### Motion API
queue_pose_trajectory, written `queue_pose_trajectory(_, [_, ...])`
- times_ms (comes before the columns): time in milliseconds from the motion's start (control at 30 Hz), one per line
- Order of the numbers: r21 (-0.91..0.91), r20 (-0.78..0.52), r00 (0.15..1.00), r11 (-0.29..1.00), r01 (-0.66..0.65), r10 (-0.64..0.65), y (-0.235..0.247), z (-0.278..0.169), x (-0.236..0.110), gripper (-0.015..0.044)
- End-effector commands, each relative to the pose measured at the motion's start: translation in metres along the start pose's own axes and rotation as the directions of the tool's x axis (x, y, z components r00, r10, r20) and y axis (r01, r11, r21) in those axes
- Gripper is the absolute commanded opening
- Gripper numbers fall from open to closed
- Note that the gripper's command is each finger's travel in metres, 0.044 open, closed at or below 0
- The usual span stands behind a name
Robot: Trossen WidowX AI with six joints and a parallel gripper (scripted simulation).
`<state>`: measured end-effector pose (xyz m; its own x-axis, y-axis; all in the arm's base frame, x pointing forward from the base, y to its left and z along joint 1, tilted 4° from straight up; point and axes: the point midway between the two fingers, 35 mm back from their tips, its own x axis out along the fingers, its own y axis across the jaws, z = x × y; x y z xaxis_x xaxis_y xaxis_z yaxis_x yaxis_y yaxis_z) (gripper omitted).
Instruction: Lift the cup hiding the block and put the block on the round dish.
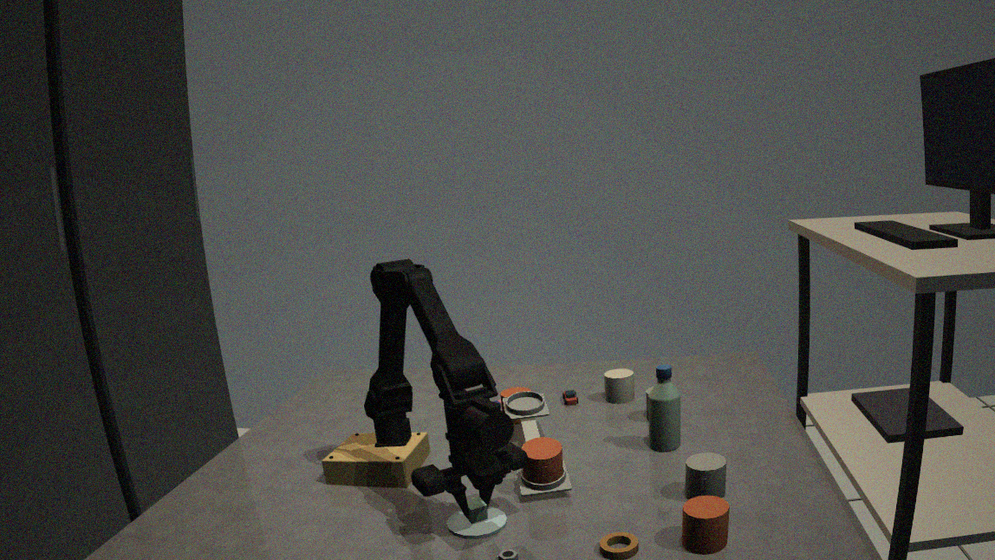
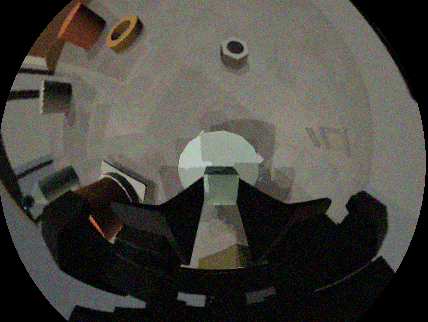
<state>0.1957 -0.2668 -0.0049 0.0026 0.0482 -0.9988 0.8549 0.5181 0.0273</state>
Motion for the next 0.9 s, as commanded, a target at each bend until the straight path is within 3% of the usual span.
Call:
queue_pose_trajectory(0, [-0.006, 0.002, 1.000, 1.000, 0.002, -0.002, 0.000, 0.000, 0.007, 0.0000])
queue_pose_trajectory(67, [-0.006, 0.002, 1.000, 1.000, 0.002, -0.002, 0.000, 0.000, 0.009, 0.0000])
queue_pose_trajectory(633, [-0.001, 0.000, 1.000, 1.000, 0.000, 0.000, 0.000, 0.001, -0.005, 0.0440])
queue_pose_trajectory(767, [-0.006, 0.002, 1.000, 1.000, 0.002, -0.002, 0.000, 0.000, -0.050, 0.0440])
queue_pose_trajectory(867, [-0.006, 0.003, 1.000, 1.000, 0.002, -0.002, 0.000, 0.000, -0.053, 0.0440])
